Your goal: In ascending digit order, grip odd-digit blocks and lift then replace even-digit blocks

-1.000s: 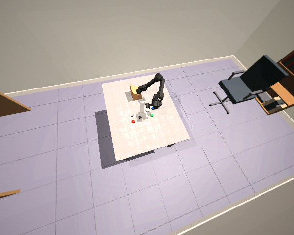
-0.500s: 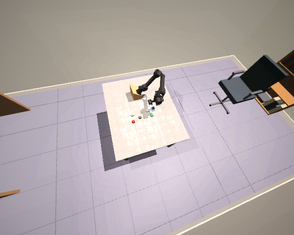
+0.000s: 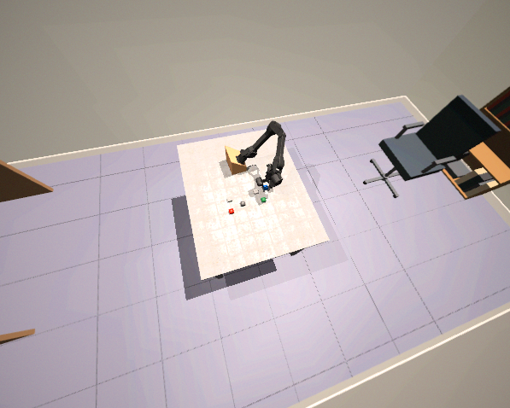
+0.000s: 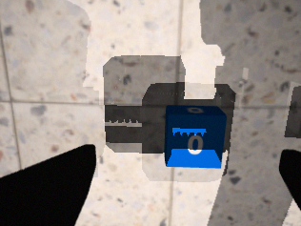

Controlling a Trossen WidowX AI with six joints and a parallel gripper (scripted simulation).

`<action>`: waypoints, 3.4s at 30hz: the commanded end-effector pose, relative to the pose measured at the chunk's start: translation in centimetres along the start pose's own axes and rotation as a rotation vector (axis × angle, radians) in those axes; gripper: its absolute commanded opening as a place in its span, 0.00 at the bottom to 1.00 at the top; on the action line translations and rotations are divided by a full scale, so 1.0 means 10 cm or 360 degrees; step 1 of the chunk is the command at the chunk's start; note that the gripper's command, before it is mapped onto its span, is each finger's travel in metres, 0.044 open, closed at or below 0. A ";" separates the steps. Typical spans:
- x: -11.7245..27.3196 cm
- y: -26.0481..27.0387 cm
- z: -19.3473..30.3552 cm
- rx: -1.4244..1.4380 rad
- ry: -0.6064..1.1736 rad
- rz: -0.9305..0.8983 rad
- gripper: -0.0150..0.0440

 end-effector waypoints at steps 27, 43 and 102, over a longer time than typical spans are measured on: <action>-0.39 0.00 0.02 -0.0010 0.0013 -0.0012 0.71; -0.39 0.00 0.02 -0.0010 0.0013 -0.0012 0.46; -0.39 0.00 0.02 -0.0010 0.0013 -0.0012 0.59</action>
Point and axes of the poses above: the point midway between the two fingers, 35 mm back from their tips, its own x axis back along the fingers, its own y axis across the jaws, z = x × y, the point moved 5 cm from there along x, back along the fingers, and after that the axes turned 3 degrees about -x, right-handed, at the moved point
